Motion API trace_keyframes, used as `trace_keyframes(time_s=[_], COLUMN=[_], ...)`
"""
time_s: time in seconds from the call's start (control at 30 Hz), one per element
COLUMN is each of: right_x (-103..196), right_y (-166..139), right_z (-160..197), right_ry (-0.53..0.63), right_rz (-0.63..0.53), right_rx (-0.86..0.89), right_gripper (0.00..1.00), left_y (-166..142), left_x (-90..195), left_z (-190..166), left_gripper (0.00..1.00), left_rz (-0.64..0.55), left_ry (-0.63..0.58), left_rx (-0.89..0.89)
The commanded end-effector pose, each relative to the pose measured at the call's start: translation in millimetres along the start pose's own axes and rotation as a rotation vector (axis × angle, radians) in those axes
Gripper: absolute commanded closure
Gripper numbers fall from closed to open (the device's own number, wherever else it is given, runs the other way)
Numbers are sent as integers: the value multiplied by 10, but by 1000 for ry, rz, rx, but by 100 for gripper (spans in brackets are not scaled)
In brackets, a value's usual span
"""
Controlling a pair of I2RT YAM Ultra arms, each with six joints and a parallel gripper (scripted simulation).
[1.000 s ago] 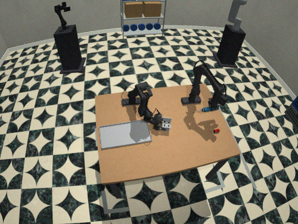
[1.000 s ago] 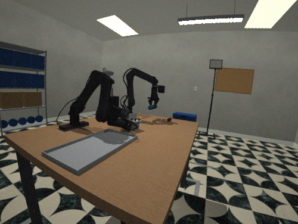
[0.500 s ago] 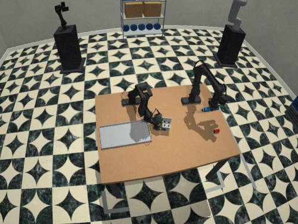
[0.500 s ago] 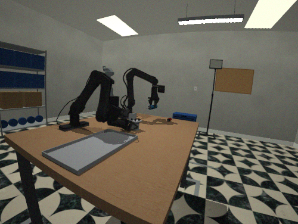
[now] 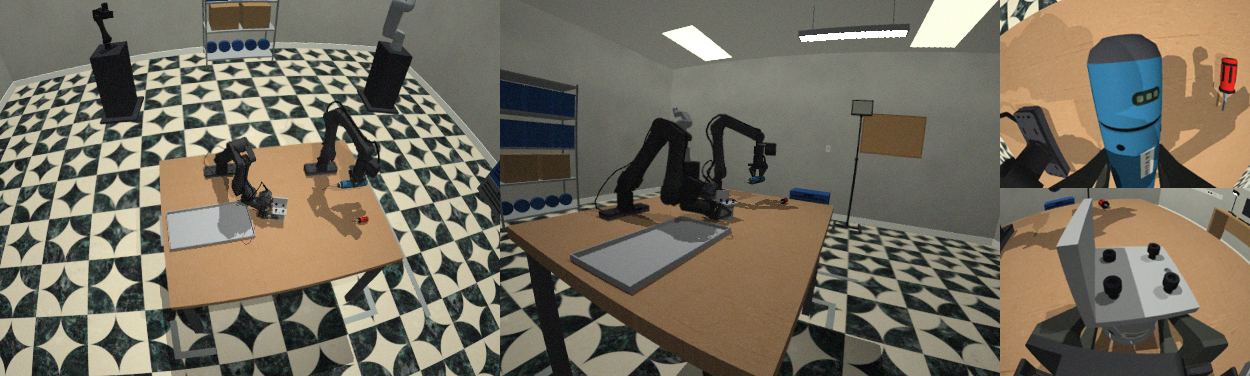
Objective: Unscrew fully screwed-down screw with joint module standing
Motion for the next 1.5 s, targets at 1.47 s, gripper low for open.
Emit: trace_keyframes(time_s=[1.47], right_x=[-79], right_y=[-27], right_z=[-4], right_ry=[14], right_rz=[9], right_rx=[-1], right_gripper=[41], left_y=[-609], left_x=[359], left_z=[-846], left_gripper=[58], left_rz=[-307], left_ry=[-424], left_rx=[-679])
Point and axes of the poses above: on each arm, the point where the finger pads meet when closed, its own x axis back along the fingers, its own z axis across the jaws, y = z × x, the point moved 4 cm from there along x, back along the fingers, and after that the axes turned 13 degrees about -x, right-handed, at the moved point
